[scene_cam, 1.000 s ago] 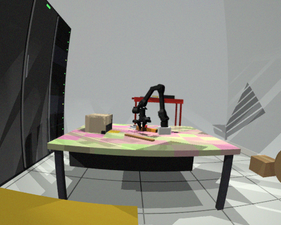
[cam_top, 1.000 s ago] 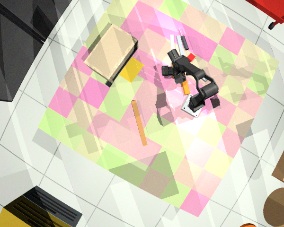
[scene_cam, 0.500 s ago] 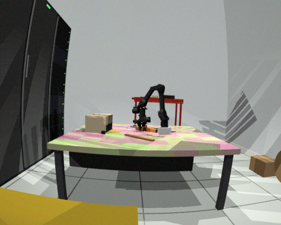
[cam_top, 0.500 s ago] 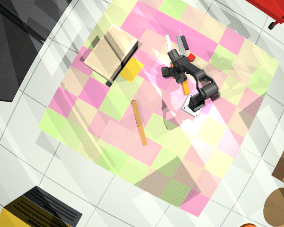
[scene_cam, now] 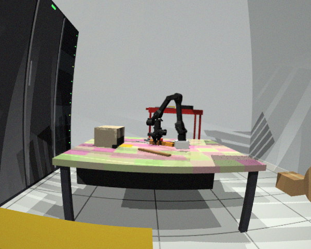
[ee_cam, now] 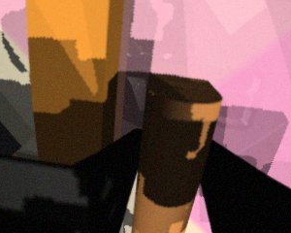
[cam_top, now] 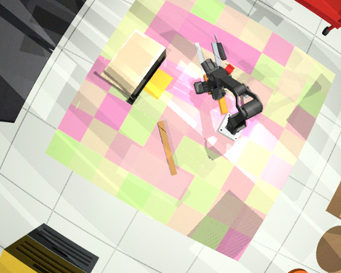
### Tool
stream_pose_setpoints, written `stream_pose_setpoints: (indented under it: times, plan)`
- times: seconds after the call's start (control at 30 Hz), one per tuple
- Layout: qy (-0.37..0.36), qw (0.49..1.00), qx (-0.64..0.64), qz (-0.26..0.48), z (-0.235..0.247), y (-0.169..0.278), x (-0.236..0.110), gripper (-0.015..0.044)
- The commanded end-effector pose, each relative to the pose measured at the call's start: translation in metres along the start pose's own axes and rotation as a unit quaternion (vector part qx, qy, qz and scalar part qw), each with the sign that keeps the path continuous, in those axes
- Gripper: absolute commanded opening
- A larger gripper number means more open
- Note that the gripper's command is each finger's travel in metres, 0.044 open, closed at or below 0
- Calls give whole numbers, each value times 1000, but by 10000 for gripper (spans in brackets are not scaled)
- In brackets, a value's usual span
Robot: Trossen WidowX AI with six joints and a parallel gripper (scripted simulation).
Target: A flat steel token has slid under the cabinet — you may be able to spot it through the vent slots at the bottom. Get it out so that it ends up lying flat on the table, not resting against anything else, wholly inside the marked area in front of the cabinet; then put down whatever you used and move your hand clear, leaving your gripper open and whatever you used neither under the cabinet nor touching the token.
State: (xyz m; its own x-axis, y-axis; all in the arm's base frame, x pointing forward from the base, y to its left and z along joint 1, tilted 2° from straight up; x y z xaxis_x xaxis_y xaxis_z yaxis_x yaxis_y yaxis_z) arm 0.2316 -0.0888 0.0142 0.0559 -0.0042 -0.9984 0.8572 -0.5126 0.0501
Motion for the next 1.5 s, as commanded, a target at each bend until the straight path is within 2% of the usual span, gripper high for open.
stream_pose_setpoints:
  times: [0.0, 0.1, 0.27, 0.37, 0.9, 1.07, 1.33, 1.43, 1.47]
  plan:
    - [0, 1000, 3, 0, 0, 0, 0, 131]
    - [0, 1000, 3, 0, 0, 0, 0, 200]
    - [0, 1000, 1, 0, 0, 0, 0, 200]
    - [0, 1000, 1, 0, 0, 0, 0, 270]
    - [1, 1000, 1, 1, 0, -1, 6, 270]
    - [2, 1000, 0, 1, -1, 0, 3, 139]
    - [2, 1000, 0, 1, -1, 0, 3, 84]
    - [2, 1000, 0, 1, -1, 0, 3, 6]
    - [2, 1000, 0, 1, -1, 0, 3, 0]
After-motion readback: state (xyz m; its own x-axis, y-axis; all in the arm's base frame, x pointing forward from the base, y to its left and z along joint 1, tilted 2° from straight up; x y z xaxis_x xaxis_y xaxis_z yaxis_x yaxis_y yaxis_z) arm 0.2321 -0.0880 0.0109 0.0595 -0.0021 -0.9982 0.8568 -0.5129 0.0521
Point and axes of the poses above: the point midway between the two fingers, 35 mm back from their tips, its own x axis out along the fingers, its own z axis across the jaws, y = z × x, the point moved 2 cm from there along -x, back along the fingers, and after that the axes turned 4 degrees about -x, right-handed, at the moved point
